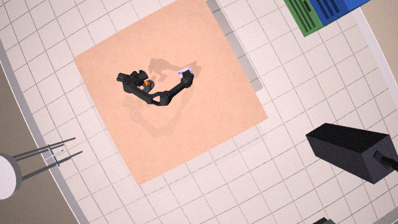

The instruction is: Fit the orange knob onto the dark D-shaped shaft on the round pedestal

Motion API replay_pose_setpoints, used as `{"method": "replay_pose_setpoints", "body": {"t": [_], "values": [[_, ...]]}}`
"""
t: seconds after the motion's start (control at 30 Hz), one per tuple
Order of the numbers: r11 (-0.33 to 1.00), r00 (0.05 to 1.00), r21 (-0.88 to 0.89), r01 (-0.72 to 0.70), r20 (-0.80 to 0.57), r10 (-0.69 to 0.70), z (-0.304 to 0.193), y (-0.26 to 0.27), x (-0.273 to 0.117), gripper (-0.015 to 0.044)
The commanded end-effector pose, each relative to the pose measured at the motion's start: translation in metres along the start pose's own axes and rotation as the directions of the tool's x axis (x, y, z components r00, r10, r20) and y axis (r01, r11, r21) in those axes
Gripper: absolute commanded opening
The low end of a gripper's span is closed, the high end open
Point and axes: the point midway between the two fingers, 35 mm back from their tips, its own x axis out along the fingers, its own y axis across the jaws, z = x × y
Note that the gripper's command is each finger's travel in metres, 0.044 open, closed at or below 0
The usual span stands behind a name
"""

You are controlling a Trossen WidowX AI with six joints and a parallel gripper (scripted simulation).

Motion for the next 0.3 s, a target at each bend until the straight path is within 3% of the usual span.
{"method": "replay_pose_setpoints", "body": {"t": [0.0, 0.27], "values": [[1.000, 1.000, 0.001, -0.013, -0.008, 0.013, 0.0024, 0.0001, -0.0484, 0.0440], [1.000, 1.000, 0.001, -0.012, -0.007, 0.012, 0.0009, 0.0011, -0.0506, 0.0440]]}}
